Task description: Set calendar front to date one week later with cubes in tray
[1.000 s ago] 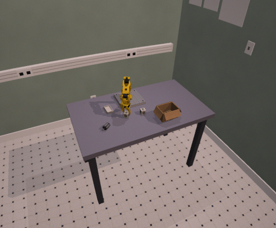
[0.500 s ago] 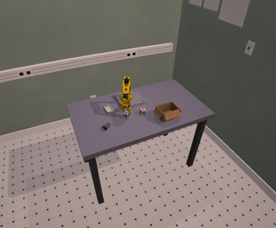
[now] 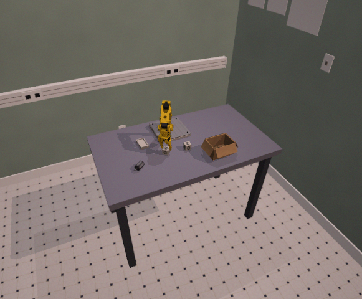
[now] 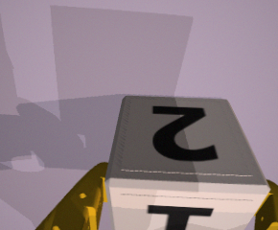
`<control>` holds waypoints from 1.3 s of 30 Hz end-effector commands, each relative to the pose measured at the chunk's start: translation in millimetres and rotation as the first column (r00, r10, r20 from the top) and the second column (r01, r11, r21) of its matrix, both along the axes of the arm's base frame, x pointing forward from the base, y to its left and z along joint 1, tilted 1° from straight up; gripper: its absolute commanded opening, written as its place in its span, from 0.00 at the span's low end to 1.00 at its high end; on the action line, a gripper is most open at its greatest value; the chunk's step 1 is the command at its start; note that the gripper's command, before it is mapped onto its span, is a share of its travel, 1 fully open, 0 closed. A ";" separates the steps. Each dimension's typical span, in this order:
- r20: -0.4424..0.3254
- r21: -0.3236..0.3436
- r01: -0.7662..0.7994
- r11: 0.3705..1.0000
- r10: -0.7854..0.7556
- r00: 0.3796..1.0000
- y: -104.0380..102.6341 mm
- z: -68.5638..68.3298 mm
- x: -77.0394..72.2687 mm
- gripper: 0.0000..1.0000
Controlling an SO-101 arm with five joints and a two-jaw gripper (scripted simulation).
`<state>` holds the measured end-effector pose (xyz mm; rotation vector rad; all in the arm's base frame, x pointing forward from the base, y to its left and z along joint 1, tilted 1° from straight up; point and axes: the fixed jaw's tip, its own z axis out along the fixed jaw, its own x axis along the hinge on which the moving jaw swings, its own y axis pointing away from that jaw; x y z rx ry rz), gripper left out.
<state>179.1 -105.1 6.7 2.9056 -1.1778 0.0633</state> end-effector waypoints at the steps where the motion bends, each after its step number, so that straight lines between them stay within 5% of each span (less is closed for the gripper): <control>1: -0.022 0.013 -0.003 1.000 0.003 1.000 1.3 -5.0 -4.4 0.31; 22: -0.022 0.013 -0.003 1.000 0.003 1.000 1.1 -1.7 -3.8 0.36; 39: -0.022 0.013 -0.003 1.000 0.003 1.000 0.7 44.8 -3.4 0.36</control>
